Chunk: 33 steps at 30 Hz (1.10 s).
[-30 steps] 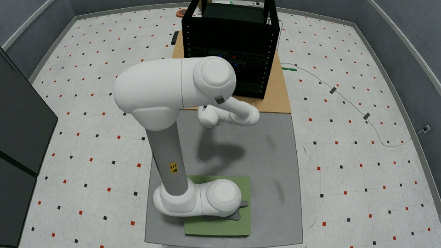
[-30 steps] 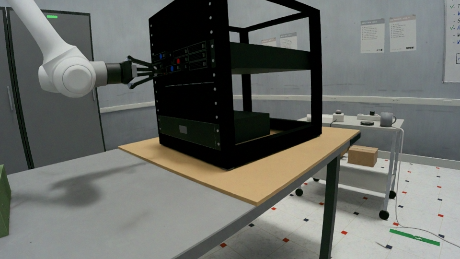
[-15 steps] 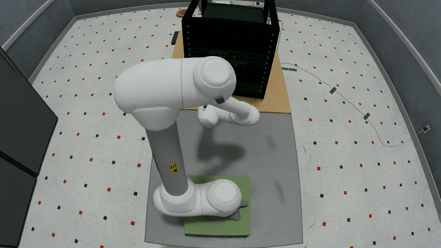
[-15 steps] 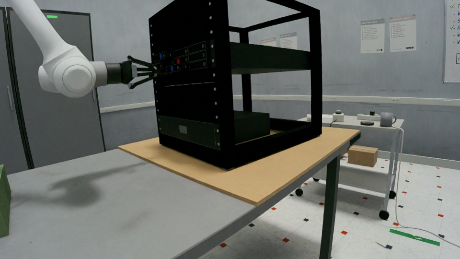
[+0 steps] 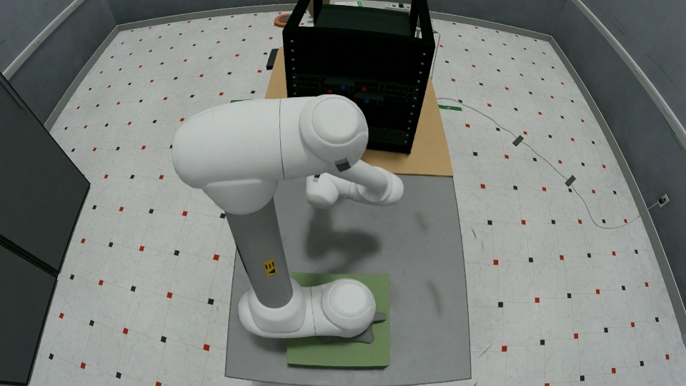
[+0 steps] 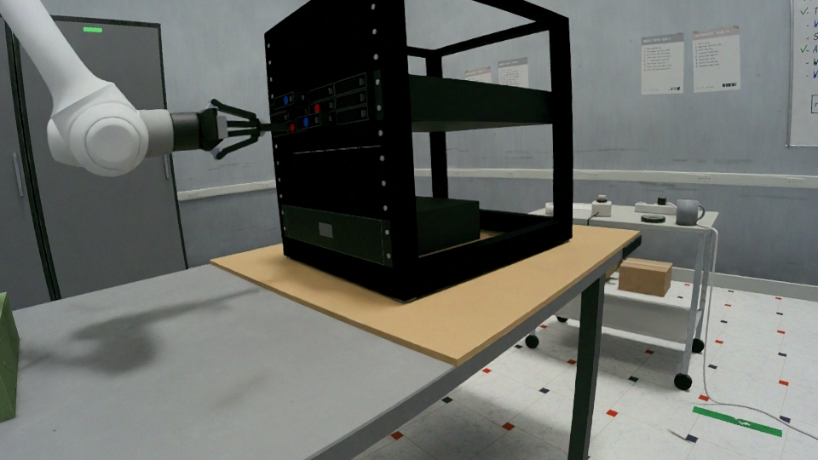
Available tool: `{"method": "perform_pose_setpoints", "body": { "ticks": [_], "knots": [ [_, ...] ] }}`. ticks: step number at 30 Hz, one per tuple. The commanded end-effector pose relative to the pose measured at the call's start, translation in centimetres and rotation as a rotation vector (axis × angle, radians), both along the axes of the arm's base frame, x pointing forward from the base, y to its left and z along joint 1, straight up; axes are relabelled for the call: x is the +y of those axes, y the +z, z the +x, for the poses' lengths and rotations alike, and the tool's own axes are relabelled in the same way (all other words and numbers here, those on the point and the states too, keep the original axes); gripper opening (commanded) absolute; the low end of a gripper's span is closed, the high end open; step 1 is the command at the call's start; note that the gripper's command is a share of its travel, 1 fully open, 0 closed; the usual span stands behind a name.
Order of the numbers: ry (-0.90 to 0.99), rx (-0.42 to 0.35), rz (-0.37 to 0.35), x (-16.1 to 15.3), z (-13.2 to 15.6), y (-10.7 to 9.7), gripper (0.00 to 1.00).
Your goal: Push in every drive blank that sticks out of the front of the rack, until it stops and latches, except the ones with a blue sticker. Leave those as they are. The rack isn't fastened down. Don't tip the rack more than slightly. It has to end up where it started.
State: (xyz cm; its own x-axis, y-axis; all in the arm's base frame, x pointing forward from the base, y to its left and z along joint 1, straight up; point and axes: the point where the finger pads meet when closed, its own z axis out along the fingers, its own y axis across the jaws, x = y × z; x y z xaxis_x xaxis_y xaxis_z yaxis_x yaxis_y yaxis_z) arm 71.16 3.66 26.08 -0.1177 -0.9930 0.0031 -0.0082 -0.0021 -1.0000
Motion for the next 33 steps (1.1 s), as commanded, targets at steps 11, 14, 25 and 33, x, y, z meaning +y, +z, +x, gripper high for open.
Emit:
{"method": "perform_pose_setpoints", "body": {
  "ticks": [11,14,25,33],
  "knots": [
    [0.0,-0.001,0.0,0.6,-4.8,0.1,0.1],
    [0.0,-0.001,0.0,0.6,-4.8,0.1,1.0],
    [0.0,-0.001,0.0,0.6,-4.8,0.1,1.0],
    [0.0,-0.001,0.0,0.6,-4.8,0.1,1.0]
  ]
}}
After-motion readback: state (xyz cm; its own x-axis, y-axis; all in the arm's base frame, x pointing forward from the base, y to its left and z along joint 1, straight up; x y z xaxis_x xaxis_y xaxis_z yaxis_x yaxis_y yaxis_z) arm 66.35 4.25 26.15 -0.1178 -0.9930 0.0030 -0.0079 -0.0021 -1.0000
